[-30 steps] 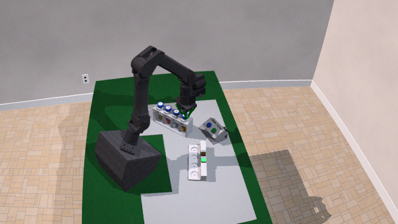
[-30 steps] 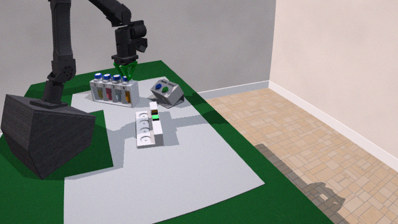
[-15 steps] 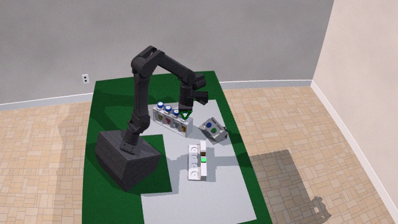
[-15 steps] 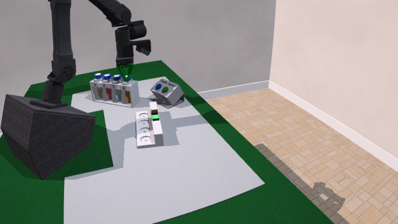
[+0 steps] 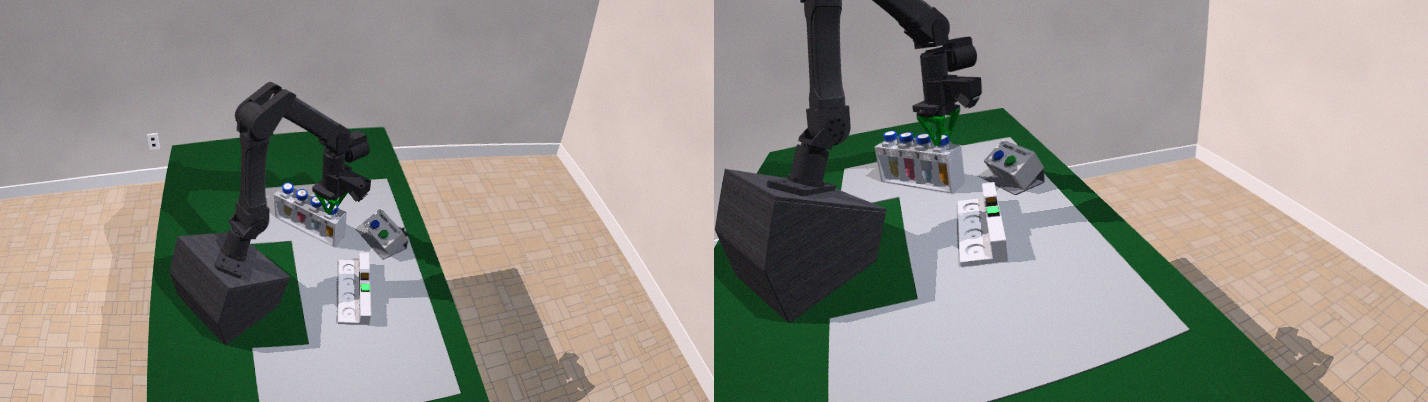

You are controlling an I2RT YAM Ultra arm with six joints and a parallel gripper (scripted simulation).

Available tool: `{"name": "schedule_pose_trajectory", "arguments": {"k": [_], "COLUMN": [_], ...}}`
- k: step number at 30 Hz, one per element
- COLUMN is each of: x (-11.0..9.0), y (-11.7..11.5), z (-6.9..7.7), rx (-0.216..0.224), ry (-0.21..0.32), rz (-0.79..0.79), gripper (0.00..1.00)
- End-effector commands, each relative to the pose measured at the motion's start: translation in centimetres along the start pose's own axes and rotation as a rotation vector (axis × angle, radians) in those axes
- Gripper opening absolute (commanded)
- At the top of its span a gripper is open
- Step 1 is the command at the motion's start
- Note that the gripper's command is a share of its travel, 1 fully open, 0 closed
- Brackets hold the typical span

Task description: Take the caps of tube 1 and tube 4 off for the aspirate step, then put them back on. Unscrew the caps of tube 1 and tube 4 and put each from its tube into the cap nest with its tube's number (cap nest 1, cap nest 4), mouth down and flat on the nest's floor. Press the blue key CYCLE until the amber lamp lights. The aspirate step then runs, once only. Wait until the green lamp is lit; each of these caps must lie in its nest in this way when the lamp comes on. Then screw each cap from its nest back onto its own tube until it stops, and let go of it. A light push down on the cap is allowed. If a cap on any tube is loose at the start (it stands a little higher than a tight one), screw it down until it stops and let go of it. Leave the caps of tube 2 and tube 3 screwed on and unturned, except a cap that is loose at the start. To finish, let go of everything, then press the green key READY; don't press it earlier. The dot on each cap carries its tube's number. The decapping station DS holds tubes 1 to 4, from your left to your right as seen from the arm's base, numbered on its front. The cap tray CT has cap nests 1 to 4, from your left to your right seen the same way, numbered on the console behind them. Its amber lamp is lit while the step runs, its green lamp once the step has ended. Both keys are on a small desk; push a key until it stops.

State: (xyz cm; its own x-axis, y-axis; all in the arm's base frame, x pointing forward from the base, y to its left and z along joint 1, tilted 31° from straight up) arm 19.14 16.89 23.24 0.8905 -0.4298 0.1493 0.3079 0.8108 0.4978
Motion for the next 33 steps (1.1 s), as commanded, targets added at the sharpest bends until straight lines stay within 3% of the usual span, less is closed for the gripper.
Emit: {"name": "schedule_pose_trajectory", "arguments": {"k": [1, 5, 15, 16, 26, 27, 29, 33], "x": [0.02, 0.02, 0.02, 0.02, 0.02, 0.01, 0.01, 0.01], "y": [0.10, 0.10, 0.10, 0.10, 0.10, 0.11, 0.11, 0.11], "z": [0.20, 0.19, 0.19, 0.19, 0.19, 0.22, 0.22, 0.23], "rx": [0.009, 0.009, 0.009, 0.009, 0.009, 0.009, 0.009, 0.008], "ry": [-0.002, -0.001, -0.001, -0.001, -0.001, -0.001, -0.001, -0.003], "rz": [-0.241, -0.432, -0.432, -0.432, -0.432, -0.349, -0.349, -0.015], "gripper": [0.00, 0.00, 0.00, 0.49, 0.49, 0.49, 0.49, 0.49]}}
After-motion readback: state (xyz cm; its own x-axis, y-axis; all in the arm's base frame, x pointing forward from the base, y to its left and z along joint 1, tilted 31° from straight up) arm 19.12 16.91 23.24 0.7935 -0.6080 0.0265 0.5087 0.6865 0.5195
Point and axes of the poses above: the point where the finger pads meet when closed, its own z axis back along the fingers, its own y axis across the jaws, x = y × z, the point moved 9 cm from there along z, back along the fingers, and after that the axes turned 11 degrees about z, right-handed, at the moved point
